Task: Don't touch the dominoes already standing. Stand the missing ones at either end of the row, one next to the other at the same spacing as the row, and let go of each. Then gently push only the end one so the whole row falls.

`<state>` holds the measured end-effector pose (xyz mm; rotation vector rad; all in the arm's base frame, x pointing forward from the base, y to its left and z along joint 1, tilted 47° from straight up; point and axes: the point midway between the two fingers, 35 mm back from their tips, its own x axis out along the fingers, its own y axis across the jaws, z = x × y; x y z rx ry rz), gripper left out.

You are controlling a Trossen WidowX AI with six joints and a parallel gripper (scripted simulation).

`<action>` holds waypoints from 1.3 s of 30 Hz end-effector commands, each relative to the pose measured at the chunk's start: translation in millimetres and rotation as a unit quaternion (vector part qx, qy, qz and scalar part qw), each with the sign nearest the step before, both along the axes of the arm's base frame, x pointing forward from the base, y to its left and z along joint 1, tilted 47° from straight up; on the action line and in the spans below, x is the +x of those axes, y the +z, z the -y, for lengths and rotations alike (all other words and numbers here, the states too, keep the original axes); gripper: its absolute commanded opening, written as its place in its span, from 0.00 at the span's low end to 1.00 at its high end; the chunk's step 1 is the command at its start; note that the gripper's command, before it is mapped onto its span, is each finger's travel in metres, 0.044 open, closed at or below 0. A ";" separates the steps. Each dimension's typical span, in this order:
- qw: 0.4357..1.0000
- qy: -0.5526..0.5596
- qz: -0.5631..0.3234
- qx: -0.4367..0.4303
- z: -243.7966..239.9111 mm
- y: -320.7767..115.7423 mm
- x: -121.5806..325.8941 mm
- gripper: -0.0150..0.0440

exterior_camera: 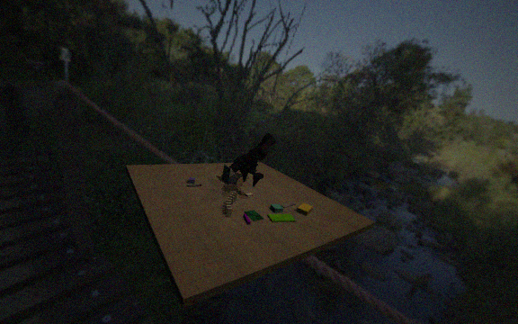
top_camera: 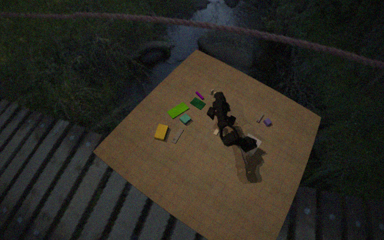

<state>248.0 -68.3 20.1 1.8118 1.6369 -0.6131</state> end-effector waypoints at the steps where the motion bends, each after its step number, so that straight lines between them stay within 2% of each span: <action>1: 0.999 -0.025 -0.024 0.009 -14.3 -0.1 -6.2 1.00; 6: 0.999 -0.025 -0.025 0.008 -17.8 -4.1 -4.9 1.00; 14: 0.999 -0.025 -0.024 0.010 -60.3 -44.0 2.1 1.00; 35: 0.999 -0.025 -0.024 0.010 -71.5 -55.9 3.2 1.00; 39: 0.999 -0.025 -0.024 0.010 -71.5 -55.9 3.2 0.82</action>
